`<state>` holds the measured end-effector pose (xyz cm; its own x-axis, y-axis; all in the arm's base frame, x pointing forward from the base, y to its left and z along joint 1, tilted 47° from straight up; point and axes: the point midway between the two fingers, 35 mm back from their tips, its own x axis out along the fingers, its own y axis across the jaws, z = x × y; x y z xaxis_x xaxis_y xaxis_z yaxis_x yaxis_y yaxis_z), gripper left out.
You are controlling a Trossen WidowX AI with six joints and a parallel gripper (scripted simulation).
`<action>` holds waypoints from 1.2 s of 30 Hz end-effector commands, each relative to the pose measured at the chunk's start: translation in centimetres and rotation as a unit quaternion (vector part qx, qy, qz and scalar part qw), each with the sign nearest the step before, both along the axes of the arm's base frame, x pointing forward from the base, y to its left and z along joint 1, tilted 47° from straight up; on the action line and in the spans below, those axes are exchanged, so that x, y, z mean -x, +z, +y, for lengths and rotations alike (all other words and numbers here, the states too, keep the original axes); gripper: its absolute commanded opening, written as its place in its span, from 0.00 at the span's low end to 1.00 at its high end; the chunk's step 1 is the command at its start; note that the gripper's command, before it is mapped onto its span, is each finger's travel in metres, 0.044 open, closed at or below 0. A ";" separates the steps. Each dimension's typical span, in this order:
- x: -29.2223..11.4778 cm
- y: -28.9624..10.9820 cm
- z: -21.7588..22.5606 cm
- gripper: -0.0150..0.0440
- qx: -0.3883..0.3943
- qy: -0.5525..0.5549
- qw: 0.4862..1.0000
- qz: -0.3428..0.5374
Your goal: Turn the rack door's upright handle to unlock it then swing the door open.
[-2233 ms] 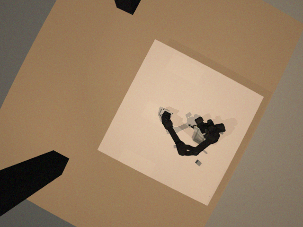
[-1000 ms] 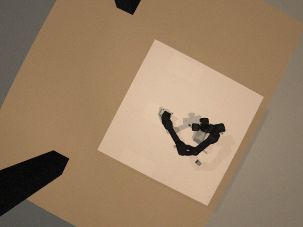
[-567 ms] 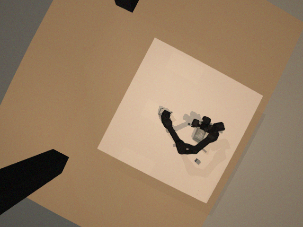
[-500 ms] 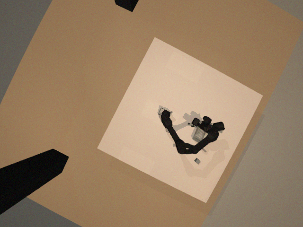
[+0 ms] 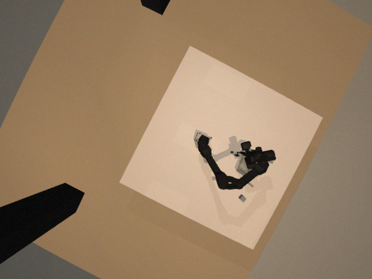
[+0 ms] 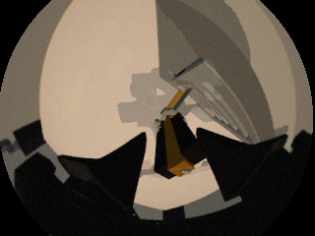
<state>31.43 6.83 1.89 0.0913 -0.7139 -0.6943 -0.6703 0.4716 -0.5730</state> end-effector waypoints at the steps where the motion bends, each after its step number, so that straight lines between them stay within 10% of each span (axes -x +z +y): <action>1: -0.1 0.0 -0.2 0.76 -0.006 -0.063 0.996 -0.065; 18: -0.1 0.0 -0.2 0.76 -0.043 -0.340 0.872 -0.351; 36: -0.1 0.0 -0.2 0.76 -0.073 -0.567 0.575 -0.586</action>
<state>31.37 6.99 1.87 0.0934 -0.7128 -0.6951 0.8581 0.4117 -0.3069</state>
